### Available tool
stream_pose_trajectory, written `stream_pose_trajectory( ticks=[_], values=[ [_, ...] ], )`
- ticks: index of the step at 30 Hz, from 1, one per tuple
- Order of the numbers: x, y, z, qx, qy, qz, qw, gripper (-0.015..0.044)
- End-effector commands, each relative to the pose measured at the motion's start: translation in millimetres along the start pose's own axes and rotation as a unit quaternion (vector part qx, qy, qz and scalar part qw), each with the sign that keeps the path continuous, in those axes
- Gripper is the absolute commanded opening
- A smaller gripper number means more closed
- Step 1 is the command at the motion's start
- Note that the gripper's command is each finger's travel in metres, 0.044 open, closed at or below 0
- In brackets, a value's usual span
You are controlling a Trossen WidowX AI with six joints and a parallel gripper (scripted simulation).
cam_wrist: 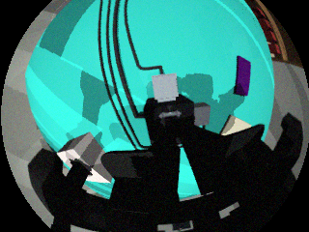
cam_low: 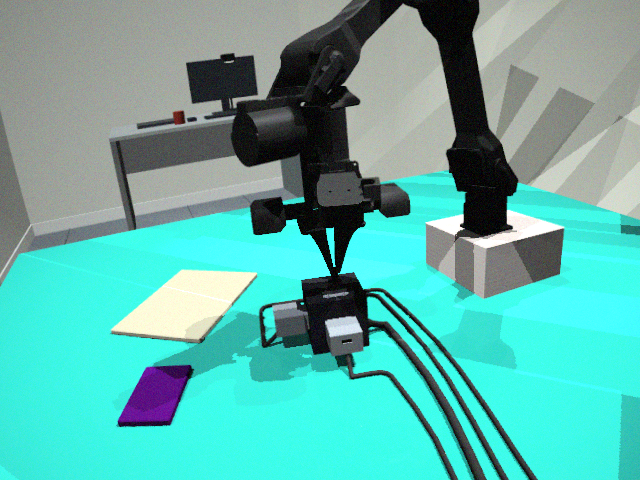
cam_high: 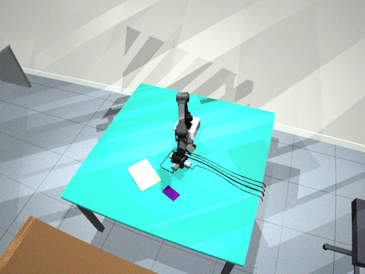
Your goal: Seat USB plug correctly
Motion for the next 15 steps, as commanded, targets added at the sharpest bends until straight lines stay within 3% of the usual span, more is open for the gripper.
stream_pose_trajectory(
  ticks=[1,15],
  values=[
    [0.3,-3.5,-0.4,-0.001,0.000,0.000,1.000,0.0000],
    [0.3,-12.8,-0.4,-0.001,0.000,0.000,1.000,0.0000]
  ],
)
Point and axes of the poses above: the point midway between the two fingers, 35 mm back from their tips, its own y axis out along the fingers, its own z axis across the jaws, x = y × z, the point moved 4 cm from there along -y, back along the fingers, and after that the axes turned 4 degrees about y, right-handed, at the moved point
